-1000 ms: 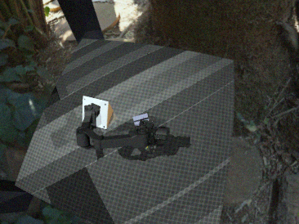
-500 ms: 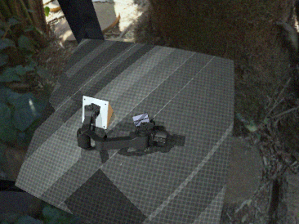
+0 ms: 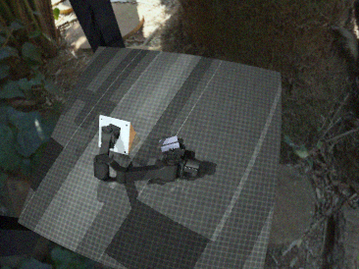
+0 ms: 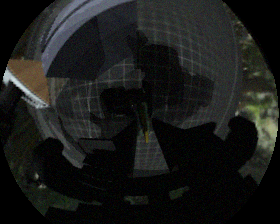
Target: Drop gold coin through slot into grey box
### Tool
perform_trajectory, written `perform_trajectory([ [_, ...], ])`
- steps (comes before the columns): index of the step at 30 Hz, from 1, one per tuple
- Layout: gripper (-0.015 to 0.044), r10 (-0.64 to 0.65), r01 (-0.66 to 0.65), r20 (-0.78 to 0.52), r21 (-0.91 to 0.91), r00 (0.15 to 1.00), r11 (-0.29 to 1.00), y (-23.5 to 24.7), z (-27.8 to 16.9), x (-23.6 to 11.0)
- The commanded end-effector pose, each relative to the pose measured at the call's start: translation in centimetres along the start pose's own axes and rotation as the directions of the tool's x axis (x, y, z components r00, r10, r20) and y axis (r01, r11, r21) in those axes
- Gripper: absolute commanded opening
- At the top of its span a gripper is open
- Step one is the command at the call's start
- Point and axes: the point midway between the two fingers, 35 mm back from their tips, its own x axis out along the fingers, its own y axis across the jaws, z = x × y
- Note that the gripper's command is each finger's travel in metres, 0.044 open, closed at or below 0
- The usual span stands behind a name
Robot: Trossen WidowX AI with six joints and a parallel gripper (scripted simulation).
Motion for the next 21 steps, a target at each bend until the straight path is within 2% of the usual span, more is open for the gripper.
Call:
perform_trajectory([
  [1,0.0056,0.004,-0.004,-0.003,-0.005,1.000,1.000,0.1,-0.1,0.3],
  [3,0.0003,0.004,-0.004,-0.003,-0.005,1.000,1.000,0.1,-0.1,0.3],
  [4,0.0000,0.004,-0.004,-0.003,-0.005,1.000,1.000,0.1,-0.1,0.3],
  [14,0.0000,0.004,-0.004,-0.003,-0.005,1.000,1.000,0.1,-0.1,0.2],
  [21,0.0000,0.003,-0.003,0.000,-0.005,1.000,1.000,-0.1,0.0,-1.4],
])
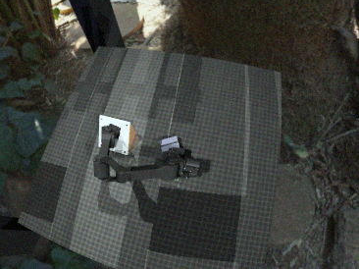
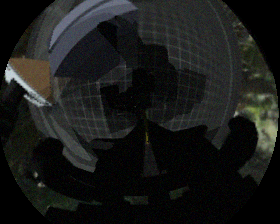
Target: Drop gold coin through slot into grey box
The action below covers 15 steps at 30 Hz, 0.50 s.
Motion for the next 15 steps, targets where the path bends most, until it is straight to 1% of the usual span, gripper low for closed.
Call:
perform_trajectory([
  [1,0.0000,-0.001,0.001,0.000,0.006,1.000,1.000,-0.1,0.0,-0.9],
  [15,0.0000,-0.001,0.001,0.003,0.006,1.000,1.000,-0.3,0.0,-4.5],
])
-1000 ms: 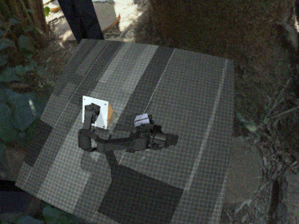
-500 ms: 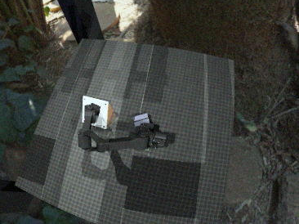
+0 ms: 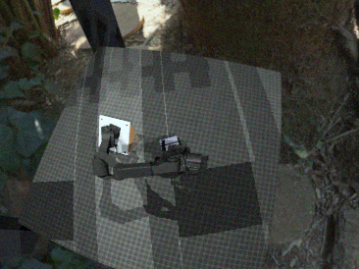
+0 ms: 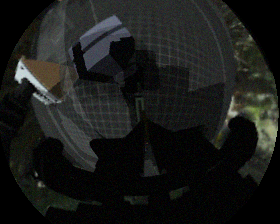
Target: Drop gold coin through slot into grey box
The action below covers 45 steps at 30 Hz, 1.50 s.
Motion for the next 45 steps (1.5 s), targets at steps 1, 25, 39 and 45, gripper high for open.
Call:
perform_trajectory([
  [1,0.0000,0.001,-0.001,0.003,0.006,1.000,1.000,0.0,0.0,-0.9],
  [25,0.0000,0.002,-0.003,0.002,0.225,1.000,0.974,0.3,-0.1,-4.7],
  [39,0.0000,0.002,-0.003,0.002,0.650,1.000,0.760,0.2,-0.3,-4.8],
  [45,0.0000,0.002,-0.003,0.002,0.792,1.000,0.611,0.1,-0.4,-4.8],
])
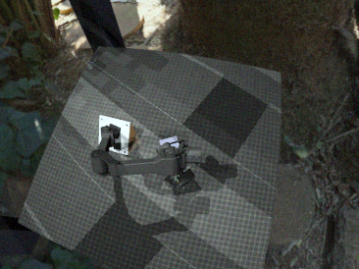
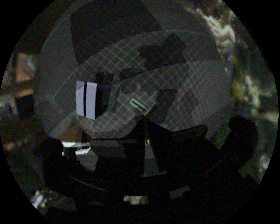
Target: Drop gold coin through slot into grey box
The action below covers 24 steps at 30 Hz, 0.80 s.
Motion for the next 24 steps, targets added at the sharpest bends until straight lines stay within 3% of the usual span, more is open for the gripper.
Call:
perform_trajectory([
  [1,0.0000,0.004,-0.004,-0.002,0.126,1.000,0.992,0.0,-0.1,0.1],
  [9,0.0000,0.004,-0.003,-0.002,0.368,1.000,0.930,-0.1,-0.1,0.0],
  [24,0.0000,0.008,-0.009,0.004,0.372,1.000,0.928,2.0,1.3,-0.1],
])
